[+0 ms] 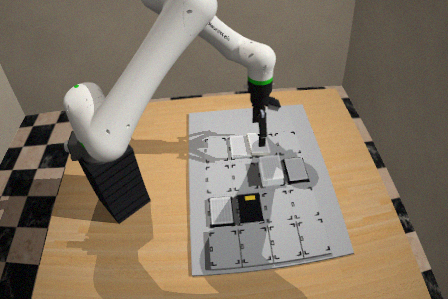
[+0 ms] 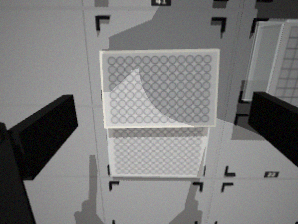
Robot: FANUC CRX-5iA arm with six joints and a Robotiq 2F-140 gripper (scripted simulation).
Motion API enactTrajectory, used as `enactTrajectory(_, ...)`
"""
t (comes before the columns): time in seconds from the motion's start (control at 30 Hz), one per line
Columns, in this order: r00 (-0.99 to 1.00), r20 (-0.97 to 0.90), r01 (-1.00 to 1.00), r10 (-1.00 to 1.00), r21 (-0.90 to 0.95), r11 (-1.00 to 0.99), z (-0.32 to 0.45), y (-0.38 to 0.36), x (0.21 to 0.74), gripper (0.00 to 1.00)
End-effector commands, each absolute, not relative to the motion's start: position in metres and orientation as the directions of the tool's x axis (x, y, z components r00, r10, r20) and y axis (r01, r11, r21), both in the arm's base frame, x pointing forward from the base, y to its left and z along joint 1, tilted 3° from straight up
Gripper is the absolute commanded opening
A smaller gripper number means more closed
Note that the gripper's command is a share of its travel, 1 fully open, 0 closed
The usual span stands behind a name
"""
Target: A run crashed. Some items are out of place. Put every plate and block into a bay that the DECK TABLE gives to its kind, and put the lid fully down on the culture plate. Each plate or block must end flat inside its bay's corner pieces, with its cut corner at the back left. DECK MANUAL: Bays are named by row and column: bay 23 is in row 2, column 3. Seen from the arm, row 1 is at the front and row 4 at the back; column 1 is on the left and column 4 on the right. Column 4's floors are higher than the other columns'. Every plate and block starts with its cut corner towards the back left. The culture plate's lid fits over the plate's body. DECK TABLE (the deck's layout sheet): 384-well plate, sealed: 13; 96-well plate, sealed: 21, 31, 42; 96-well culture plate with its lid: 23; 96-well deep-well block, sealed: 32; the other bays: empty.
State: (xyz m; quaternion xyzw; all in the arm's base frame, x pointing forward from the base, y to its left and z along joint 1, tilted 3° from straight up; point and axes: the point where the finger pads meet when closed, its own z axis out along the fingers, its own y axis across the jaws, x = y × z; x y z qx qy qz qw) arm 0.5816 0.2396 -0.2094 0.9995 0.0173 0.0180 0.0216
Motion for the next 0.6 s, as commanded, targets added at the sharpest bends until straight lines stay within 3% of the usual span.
enactTrajectory(0.0,0.999,0.037,0.034,0.036,0.043,-0.999,-0.208,0.240,0.583,1.00)
enactTrajectory(0.57,0.999,0.037,0.034,0.036,0.043,-0.998,-0.228,0.239,0.583,1.00)
